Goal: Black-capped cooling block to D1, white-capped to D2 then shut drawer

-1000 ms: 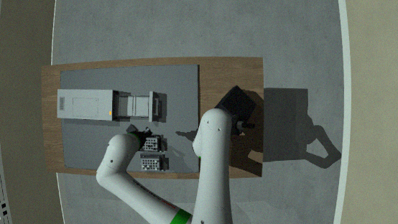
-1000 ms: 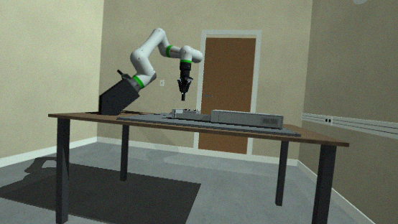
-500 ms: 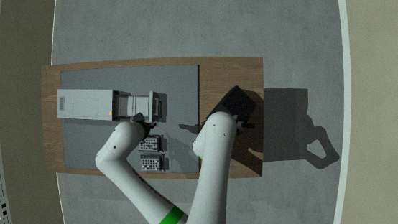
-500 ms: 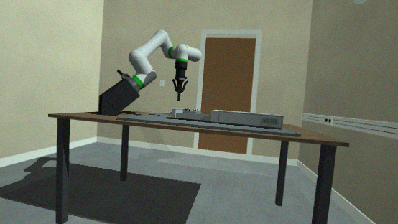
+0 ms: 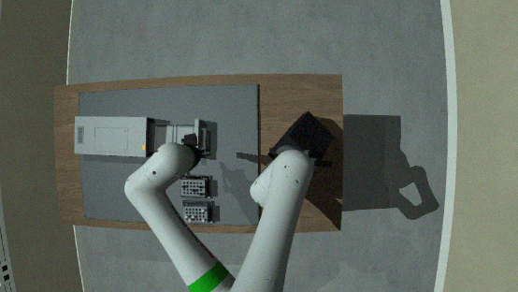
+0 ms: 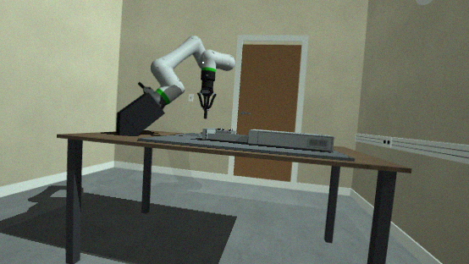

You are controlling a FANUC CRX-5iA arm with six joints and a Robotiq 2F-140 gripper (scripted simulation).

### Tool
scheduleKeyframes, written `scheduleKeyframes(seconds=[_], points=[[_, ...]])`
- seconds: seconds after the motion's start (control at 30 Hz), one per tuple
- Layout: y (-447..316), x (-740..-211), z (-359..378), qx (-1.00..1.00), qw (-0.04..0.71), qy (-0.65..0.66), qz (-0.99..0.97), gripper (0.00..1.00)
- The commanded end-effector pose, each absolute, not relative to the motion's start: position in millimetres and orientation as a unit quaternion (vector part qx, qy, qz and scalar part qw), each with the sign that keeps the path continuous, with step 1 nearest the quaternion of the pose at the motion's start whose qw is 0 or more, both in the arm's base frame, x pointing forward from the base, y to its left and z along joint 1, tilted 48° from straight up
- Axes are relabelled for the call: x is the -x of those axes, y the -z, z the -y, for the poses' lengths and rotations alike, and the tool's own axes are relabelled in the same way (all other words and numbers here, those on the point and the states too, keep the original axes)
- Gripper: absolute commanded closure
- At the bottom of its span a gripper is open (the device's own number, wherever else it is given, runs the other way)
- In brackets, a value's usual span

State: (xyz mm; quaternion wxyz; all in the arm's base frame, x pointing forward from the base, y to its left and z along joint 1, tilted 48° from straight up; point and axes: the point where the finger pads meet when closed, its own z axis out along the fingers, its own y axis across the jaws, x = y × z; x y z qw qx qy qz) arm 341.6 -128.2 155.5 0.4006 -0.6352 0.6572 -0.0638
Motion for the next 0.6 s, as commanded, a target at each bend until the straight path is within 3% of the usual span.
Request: scheduleKeyframes(seconds=[0.0, 0.57], points=[[-148, -338, 136, 0.611, 0.402, 0.049, -0.68, 0.9], [-109, -323, 168, 0.567, 0.405, 0.024, -0.717, 0.9]])
